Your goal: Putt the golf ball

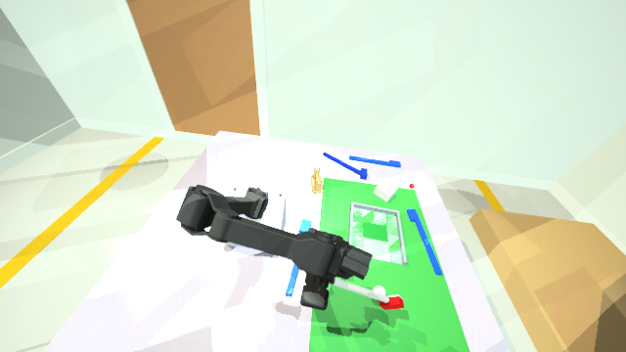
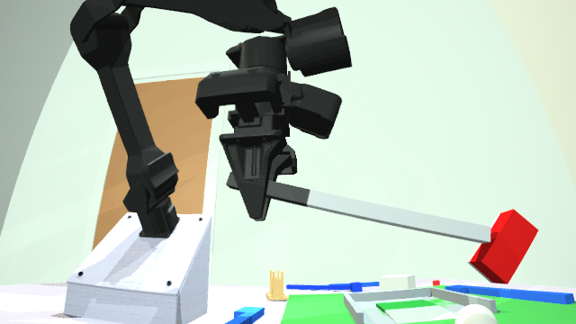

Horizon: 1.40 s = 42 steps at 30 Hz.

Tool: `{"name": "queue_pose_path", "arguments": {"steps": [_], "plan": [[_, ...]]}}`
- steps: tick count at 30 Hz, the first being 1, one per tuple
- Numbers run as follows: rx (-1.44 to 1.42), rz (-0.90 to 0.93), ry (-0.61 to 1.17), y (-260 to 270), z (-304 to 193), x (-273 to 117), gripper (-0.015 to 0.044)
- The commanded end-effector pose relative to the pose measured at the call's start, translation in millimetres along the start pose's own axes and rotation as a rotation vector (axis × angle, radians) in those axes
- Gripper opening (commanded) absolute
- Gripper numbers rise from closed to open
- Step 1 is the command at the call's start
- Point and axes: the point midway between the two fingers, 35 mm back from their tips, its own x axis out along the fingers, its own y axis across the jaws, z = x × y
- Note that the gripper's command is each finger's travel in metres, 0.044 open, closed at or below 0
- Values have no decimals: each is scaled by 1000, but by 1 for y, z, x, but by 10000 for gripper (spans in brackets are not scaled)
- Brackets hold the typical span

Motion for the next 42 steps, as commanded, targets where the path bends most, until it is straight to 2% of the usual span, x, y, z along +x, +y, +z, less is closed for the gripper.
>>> {"name": "queue_pose_path", "arguments": {"steps": [1,7,31,42], "plan": [[10,-4,-3,-2,0,9,0],[9,-7,-3,-3,-1,36,0],[9,-9,-3,-3,-1,65,0],[15,-14,1,-5,-1,63,0]]}}
